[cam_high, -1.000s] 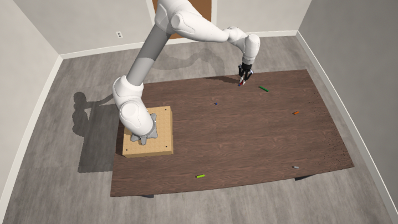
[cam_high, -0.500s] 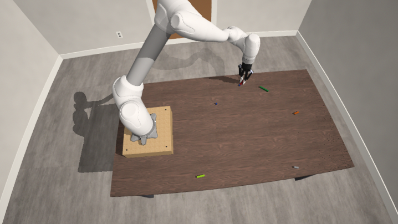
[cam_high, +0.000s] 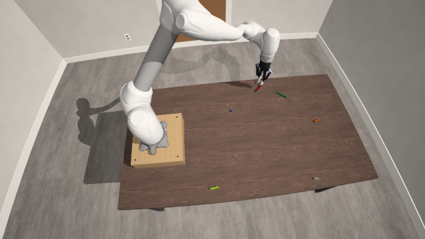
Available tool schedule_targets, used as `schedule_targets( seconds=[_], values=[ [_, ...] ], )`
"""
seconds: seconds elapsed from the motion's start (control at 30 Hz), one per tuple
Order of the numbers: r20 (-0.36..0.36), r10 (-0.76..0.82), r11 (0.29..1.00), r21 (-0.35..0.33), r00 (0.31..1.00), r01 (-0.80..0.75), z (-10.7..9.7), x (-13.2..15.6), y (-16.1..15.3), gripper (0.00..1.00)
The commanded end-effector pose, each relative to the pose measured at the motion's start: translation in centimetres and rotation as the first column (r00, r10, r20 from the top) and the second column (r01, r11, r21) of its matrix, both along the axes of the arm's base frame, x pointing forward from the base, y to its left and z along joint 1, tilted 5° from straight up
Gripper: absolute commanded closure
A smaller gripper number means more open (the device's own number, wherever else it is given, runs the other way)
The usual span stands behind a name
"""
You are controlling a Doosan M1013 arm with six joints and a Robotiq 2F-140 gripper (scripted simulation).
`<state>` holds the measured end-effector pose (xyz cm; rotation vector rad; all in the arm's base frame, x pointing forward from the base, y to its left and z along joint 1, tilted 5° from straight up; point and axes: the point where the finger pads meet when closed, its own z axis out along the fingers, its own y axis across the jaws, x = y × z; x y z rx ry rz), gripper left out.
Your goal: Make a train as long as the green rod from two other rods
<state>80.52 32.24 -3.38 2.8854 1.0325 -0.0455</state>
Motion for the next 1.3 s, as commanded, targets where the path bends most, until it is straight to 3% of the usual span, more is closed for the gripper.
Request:
schedule_targets(
  seconds=[0.0, 0.4, 0.43, 1.27],
  values=[
    [0.0, 0.0, 1.0, 0.0, 1.0, 0.0, 1.4, 0.0, 0.1, 0.77],
    [0.0, 0.0, 1.0, 0.0, 1.0, 0.0, 3.4, 0.0, 0.3, 0.77],
    [0.0, 0.0, 1.0, 0.0, 1.0, 0.0, 3.4, 0.0, 0.3, 0.0],
    [0.0, 0.0, 1.0, 0.0, 1.0, 0.0, 3.5, 0.0, 0.3, 0.0]
  ],
)
